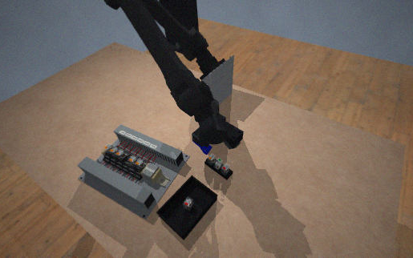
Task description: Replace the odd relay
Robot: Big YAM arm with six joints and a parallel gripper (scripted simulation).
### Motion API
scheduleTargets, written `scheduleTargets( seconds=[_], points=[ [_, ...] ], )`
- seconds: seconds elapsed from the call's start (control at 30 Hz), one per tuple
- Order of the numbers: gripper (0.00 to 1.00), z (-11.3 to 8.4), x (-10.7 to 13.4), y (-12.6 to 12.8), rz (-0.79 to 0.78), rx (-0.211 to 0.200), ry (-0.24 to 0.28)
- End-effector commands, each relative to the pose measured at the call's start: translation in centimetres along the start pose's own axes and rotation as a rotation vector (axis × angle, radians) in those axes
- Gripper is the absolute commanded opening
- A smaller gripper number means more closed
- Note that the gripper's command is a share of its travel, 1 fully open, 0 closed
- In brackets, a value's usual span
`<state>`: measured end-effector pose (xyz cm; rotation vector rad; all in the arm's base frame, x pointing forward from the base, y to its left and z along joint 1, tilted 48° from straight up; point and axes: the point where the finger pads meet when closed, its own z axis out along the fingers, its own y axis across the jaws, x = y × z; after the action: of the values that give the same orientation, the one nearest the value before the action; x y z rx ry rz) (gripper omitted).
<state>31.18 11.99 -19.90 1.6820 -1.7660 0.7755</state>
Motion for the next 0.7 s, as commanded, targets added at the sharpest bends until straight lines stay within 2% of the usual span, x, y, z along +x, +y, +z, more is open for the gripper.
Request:
scheduleTargets(
  seconds=[0.0,0.47,0.67],
  points=[
    [0.59,-0.06,-0.62,-0.09,-0.001,0.015,-0.009],
    [0.59,0.03,-0.58,-0.15,0.002,0.013,-0.009],
    [0.59,-0.58,-1.12,-0.75,0.007,0.020,-0.015]
  ],
)
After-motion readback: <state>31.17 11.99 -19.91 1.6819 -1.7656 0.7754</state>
